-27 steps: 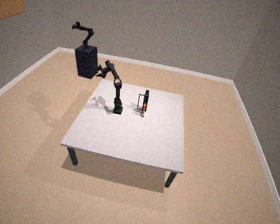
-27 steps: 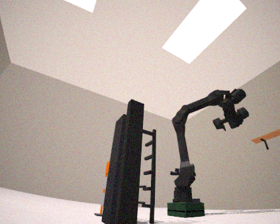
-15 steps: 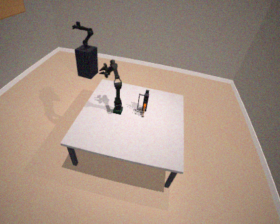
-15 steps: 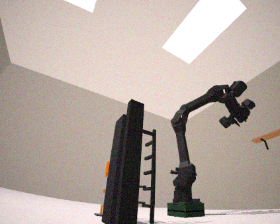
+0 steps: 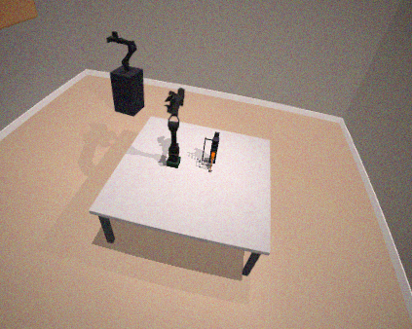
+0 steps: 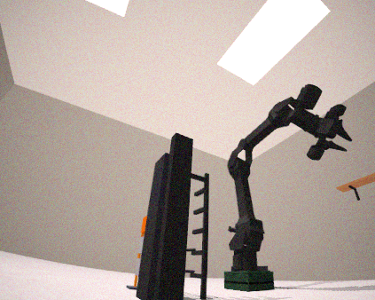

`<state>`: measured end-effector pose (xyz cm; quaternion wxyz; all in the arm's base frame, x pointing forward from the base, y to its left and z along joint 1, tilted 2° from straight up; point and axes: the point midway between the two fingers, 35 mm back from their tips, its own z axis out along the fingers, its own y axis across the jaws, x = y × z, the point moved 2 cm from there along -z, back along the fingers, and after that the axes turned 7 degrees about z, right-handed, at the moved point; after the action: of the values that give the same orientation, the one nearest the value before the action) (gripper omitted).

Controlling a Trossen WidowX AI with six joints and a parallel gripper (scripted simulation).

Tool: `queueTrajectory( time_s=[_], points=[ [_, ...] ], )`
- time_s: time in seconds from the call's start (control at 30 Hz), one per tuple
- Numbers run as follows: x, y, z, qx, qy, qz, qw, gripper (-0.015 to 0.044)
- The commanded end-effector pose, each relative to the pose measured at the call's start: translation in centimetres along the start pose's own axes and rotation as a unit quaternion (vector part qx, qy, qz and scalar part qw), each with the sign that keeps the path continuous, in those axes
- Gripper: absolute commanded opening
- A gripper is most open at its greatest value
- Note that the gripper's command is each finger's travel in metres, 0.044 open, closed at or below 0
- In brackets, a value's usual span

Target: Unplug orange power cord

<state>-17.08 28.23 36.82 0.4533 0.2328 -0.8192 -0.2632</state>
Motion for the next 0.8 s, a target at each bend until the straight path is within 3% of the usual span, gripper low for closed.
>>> queueTrajectory(
  time_s=[0.0, 0.4, 0.77],
  points=[
    [-3.0, 0.7, -1.7, -0.029, -0.056, -0.02, 0.998, 0.016],
    [-13.7, 1.2, -11.4, -0.095, -0.293, -0.063, 0.949, 0.016],
    [-20.7, -2.4, -22.8, -0.085, -0.503, -0.059, 0.858, 0.016]
  ],
)
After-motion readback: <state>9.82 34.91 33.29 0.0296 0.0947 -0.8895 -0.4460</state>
